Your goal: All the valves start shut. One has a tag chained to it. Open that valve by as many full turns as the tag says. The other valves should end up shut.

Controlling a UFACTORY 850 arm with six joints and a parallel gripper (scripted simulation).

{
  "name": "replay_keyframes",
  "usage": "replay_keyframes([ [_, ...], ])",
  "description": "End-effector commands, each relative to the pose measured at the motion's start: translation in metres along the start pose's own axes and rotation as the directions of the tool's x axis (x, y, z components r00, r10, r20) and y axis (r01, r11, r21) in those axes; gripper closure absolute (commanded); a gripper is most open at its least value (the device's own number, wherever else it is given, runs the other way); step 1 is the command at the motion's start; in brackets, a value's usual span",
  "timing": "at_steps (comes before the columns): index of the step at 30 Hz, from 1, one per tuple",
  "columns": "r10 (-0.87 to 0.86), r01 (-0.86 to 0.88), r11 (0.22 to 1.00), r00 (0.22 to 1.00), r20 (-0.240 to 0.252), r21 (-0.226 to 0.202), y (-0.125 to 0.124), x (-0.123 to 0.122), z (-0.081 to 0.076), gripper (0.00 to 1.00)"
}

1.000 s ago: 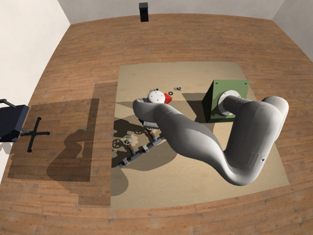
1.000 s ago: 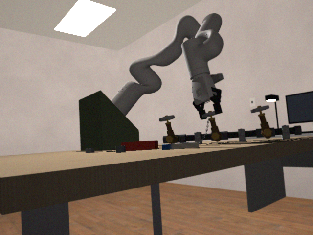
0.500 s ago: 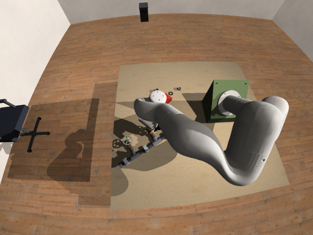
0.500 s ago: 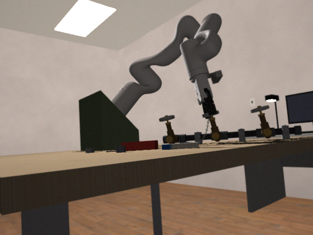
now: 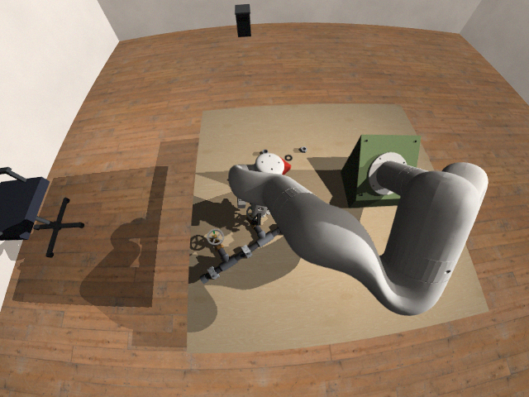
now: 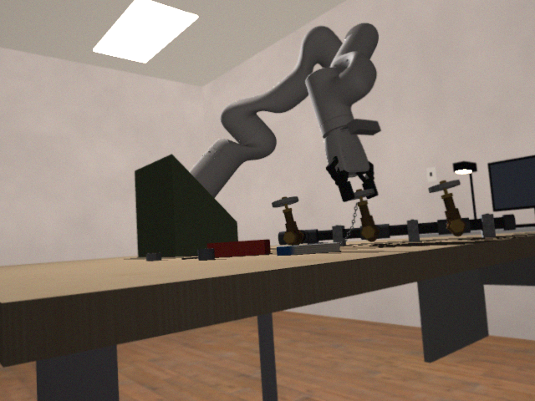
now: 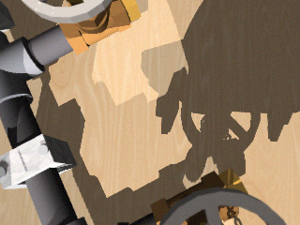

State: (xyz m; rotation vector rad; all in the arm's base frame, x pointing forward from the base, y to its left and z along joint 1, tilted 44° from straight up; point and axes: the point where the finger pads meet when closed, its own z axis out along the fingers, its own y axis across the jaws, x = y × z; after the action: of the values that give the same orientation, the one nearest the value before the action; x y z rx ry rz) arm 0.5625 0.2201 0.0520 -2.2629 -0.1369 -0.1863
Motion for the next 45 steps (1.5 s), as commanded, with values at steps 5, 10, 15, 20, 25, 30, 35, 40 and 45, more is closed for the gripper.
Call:
replay_keyframes([
  [5,0.485,-0.485,0.875,0.875,0.011,-0.014,-0.0001,0.001,-0.0006,0.0],
  [10,0.697,-0.697,0.717,0.717,0.005,-0.016,-0.0001,0.001,-0.0006,0.0],
  [15,0.854,-0.854,0.52,0.52,-0.001,-0.017,-0.0001,0.001,-0.0006,0.0],
  [20,0.964,-0.964,0.265,0.265,-0.001,-0.027,-0.0001,0.001,-0.0006,0.0],
  [25,0.994,-0.993,0.105,0.105,0.001,-0.045,-0.0001,0.001,-0.0006,0.0],
  [30,0.998,-0.997,0.055,0.055,0.001,-0.052,-0.0001,0.001,-0.0006,0.0],
  [35,0.998,-0.997,0.055,0.055,0.001,-0.052,-0.0001,0.001,-0.0006,1.0],
  [40,0.998,-0.997,0.055,0.055,0.001,-0.052,-0.0001,0.001,-0.0006,1.0],
  [45,0.998,-0.997,0.055,0.055,0.001,-0.052,-0.0001,0.001,-0.0006,1.0],
])
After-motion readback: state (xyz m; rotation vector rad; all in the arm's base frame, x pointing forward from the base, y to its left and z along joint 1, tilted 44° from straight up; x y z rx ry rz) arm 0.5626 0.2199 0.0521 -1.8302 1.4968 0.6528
